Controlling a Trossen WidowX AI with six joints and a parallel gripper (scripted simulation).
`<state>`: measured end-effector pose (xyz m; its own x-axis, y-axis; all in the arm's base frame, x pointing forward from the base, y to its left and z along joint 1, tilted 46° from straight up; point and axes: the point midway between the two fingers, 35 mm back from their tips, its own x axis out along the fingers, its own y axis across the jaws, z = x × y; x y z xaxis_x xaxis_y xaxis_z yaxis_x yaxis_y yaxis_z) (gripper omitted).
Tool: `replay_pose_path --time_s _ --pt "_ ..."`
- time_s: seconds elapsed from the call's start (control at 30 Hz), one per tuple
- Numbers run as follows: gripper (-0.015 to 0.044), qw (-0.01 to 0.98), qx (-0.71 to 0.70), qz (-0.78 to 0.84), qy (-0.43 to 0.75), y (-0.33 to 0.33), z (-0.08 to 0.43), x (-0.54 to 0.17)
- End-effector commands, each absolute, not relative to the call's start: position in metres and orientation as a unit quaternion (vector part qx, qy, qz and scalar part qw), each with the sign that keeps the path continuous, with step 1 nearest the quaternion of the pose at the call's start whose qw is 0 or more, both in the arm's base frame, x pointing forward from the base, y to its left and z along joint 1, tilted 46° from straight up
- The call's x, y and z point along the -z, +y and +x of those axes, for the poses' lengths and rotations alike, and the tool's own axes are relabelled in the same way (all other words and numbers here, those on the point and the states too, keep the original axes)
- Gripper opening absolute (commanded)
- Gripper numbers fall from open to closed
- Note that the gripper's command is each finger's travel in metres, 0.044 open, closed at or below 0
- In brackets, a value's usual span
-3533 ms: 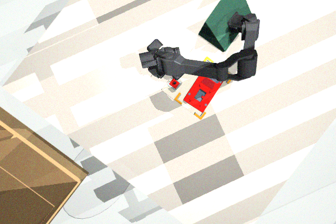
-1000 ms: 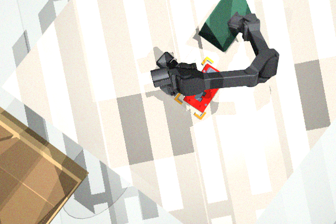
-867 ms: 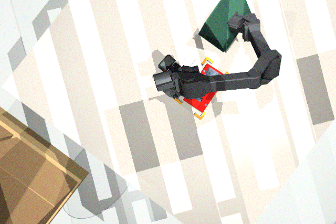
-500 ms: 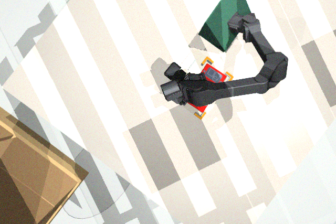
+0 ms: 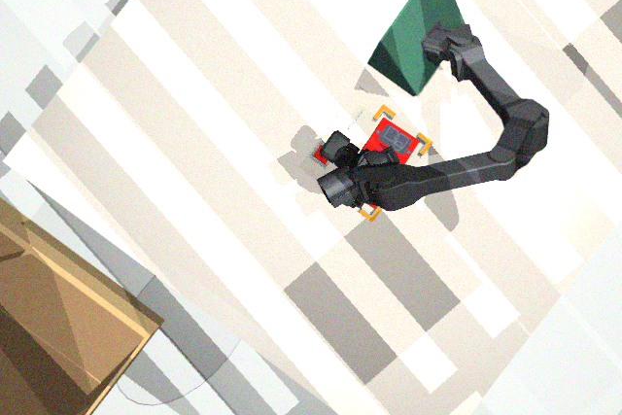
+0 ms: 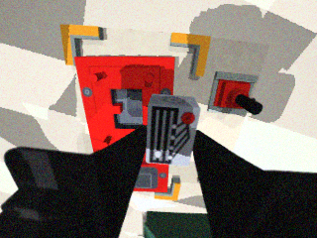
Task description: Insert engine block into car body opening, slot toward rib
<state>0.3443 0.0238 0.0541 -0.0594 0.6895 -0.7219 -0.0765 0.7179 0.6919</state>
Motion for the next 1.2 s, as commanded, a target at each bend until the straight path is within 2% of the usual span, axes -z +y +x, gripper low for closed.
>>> replay_pose_path --time_s 0.0,0.47,0.67,1.17 --pt "0.0 0.646 -0.303 0.229 0.662 0.037 0.341 -0.06" --pt "0.0 0.646 -0.325 0.222 0.654 0.072 0.33 -0.074" --pt "0.0157 0.646 -0.324 0.223 0.654 0.071 0.33 -0.073" --pt "0.016 0.646 -0.323 0.224 0.655 0.071 0.33 -0.073"
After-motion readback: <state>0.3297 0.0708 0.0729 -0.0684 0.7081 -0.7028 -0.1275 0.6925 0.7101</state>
